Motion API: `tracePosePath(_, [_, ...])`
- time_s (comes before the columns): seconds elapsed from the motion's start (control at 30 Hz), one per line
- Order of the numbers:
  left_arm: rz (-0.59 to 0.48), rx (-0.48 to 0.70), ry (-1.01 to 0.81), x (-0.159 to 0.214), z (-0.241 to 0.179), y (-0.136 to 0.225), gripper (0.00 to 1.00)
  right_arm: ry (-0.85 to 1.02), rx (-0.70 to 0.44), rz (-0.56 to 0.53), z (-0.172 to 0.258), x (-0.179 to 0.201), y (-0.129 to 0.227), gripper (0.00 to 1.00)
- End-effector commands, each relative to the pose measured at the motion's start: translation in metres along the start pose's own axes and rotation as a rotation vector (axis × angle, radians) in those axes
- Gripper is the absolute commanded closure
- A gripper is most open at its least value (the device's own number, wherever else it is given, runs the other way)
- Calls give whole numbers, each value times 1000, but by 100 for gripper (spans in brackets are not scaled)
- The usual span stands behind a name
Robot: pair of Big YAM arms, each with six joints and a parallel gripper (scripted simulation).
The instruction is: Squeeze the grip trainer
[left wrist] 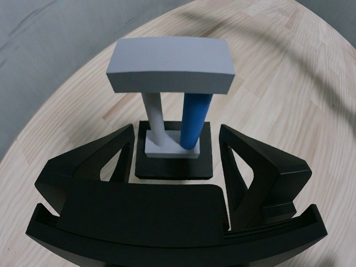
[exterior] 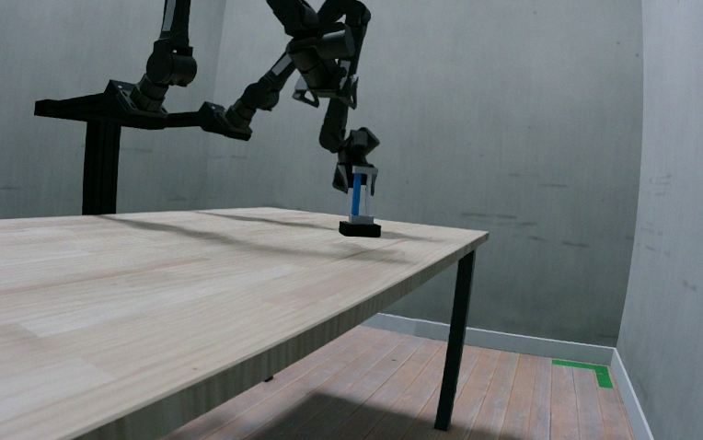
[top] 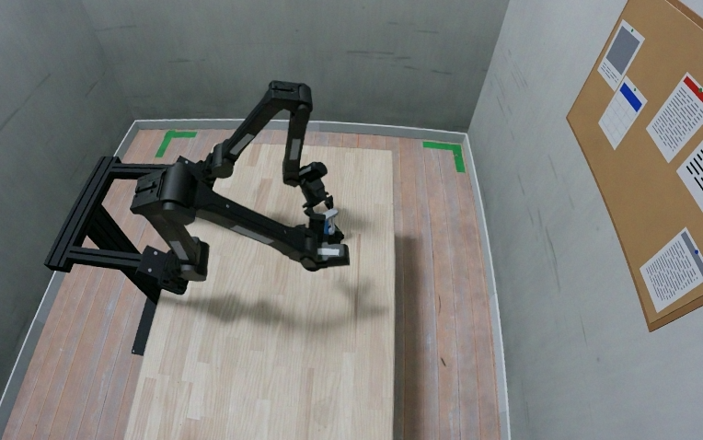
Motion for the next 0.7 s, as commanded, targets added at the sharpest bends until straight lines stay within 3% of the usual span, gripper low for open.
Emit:
tracePosePath(0.0, [-24, 5, -22, -17, 1, -11, 30, 15, 39, 8, -24, -5, 2, 0])
tracePosePath(0.13, [-17, 8, -11, -14, -1, -15, 30, 13, 43, 12, -25, -5, 2, 0])
tracePosePath(0.5, [-17, 8, -17, -12, -1, -24, 42, 11, 47, 15, -26, -4, 3, 0])
tracePosePath(0.57, [-18, 9, -18, -11, -1, -24, 55, 11, 47, 15, -26, -4, 3, 0])
tracePosePath(0.67, [-16, 5, -18, -11, 0, -22, 61, 11, 47, 15, -26, -4, 3, 0])
Point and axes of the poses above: on each arm, the point where the finger pads meet when closed, its own y axis back along the fingers, its own z axis across the jaws, x = y × z, the point moved 4 cm from there along y, back along the fingers, and after that the axes turned 10 degrees about y, right-handed, at the moved point
